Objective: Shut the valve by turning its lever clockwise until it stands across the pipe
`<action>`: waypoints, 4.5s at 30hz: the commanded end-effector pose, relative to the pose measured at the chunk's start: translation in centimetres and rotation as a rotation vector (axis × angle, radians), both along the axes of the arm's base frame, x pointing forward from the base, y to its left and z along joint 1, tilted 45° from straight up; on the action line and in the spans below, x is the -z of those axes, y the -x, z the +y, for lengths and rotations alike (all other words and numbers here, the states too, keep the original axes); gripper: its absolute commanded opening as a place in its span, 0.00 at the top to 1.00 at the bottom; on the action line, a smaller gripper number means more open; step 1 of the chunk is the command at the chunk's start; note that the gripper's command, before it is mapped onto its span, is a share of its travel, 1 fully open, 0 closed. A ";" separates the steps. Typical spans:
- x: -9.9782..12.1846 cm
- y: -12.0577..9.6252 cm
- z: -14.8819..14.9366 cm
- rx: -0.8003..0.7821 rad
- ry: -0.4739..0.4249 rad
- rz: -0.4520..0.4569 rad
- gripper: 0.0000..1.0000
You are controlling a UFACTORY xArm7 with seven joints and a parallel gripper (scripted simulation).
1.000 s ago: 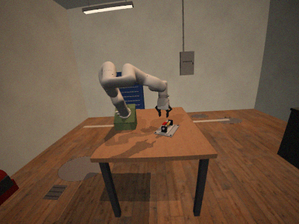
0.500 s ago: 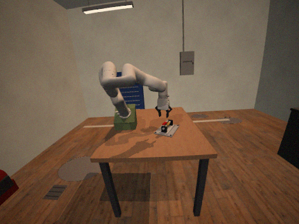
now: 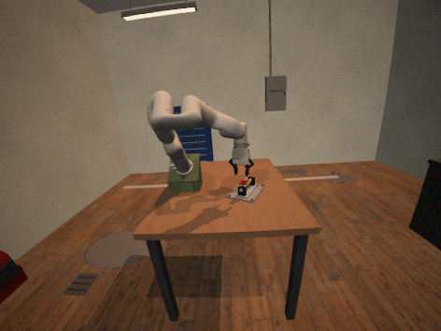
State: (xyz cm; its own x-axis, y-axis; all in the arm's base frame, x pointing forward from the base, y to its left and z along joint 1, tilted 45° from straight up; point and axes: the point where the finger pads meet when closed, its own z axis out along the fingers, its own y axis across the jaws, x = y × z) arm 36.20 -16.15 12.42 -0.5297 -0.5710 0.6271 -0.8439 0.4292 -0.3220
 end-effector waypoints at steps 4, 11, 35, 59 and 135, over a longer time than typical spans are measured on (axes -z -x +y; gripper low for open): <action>0.9 0.0 -0.8 -0.003 0.000 -0.002 0.32; 1.5 0.0 -1.4 -0.003 0.000 -0.002 0.32; 2.9 0.2 -2.8 -0.003 0.000 -0.002 0.32; 2.9 0.1 -2.8 -0.003 0.000 -0.002 0.32; 4.6 0.2 -4.4 -0.003 0.000 -0.002 0.32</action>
